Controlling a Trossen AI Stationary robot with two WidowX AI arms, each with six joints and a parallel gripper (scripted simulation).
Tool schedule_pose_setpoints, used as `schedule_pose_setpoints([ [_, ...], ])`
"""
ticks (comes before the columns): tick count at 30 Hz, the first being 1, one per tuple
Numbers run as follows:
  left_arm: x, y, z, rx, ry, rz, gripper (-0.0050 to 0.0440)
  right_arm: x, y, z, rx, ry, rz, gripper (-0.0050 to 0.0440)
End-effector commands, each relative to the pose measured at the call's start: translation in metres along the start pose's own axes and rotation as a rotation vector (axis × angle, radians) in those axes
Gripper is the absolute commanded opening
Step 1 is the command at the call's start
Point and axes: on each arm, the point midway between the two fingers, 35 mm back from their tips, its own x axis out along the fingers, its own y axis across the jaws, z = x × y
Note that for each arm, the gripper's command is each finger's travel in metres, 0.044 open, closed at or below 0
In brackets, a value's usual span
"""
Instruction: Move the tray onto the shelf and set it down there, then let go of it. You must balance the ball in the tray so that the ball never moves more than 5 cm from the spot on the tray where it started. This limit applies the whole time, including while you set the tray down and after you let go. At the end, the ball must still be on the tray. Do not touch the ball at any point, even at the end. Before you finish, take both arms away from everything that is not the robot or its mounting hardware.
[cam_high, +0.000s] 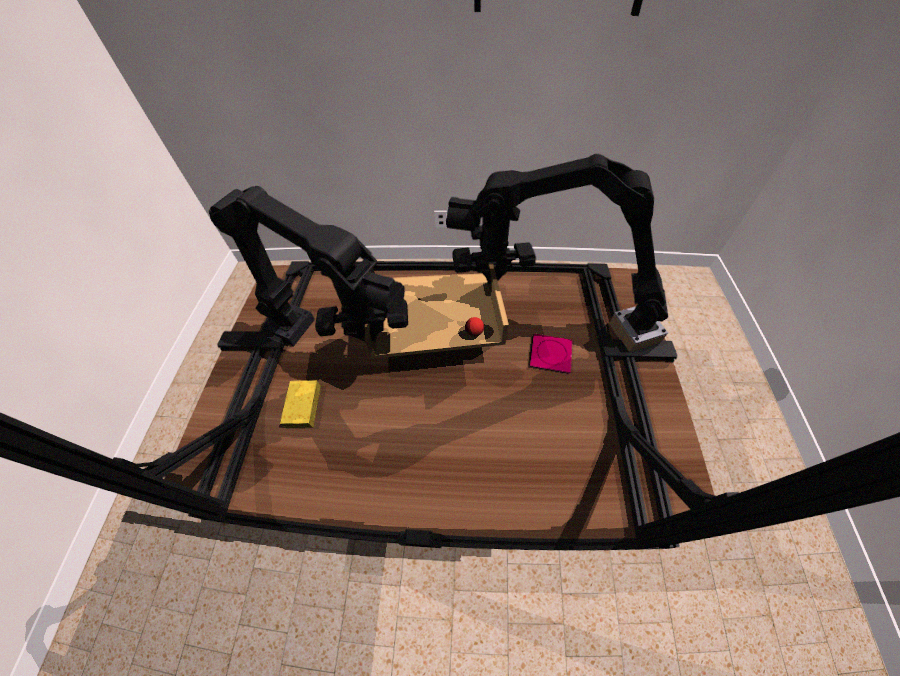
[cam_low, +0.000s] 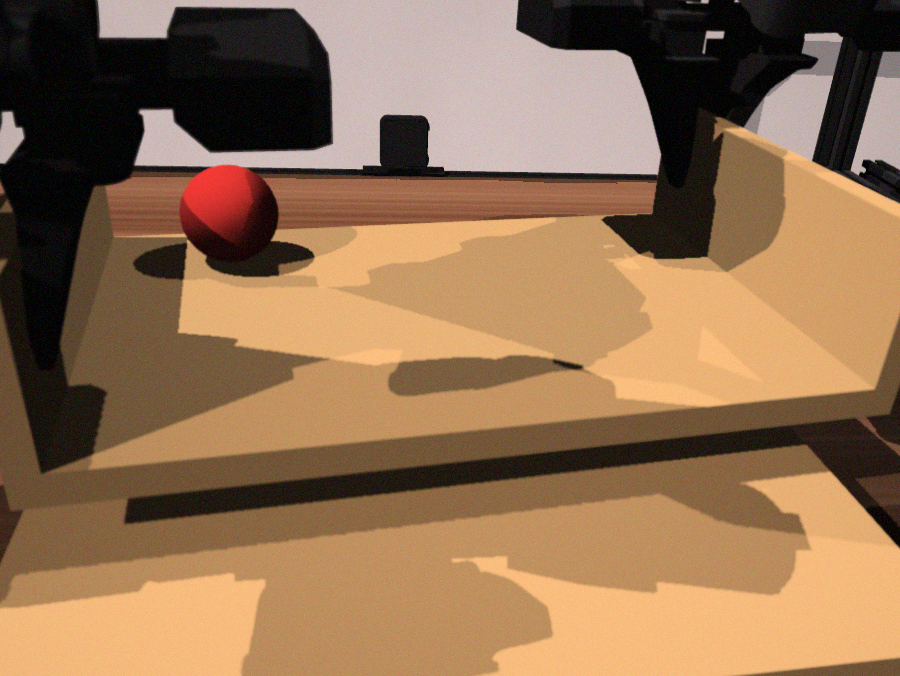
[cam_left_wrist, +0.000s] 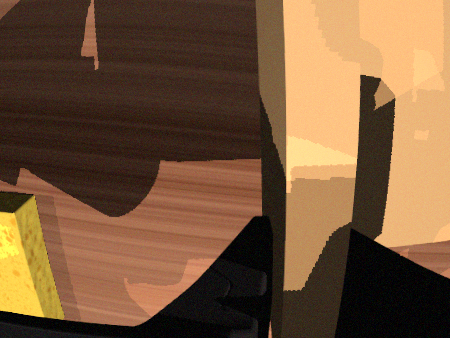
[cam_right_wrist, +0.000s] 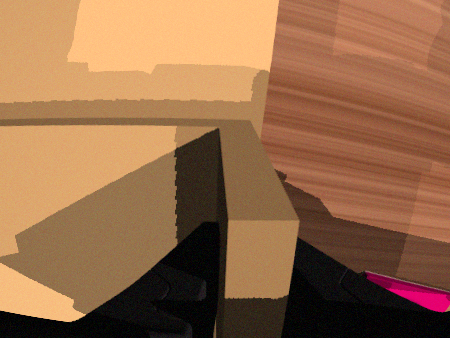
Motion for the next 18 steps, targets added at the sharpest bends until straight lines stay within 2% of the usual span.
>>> schedule_pose_setpoints([
  [1,0.0016,0.0000,0.0019,0.000,-0.019,-0.005,0.0020,-0.0032,0.0001,0.0011,0.000,-0.020,-0.004,0.0020],
  [11,-0.0033,-0.0007,0.0057,0.000,0.031,0.004,0.0020,0.0017,-0.0007,0.0050,0.000,0.029,0.005,0.0020],
  [18,0.0017,-0.0009,0.0074,0.000,-0.019,-0.006,0.0020,-0.0034,-0.0009,0.0067,0.000,-0.021,-0.005,0.0020],
])
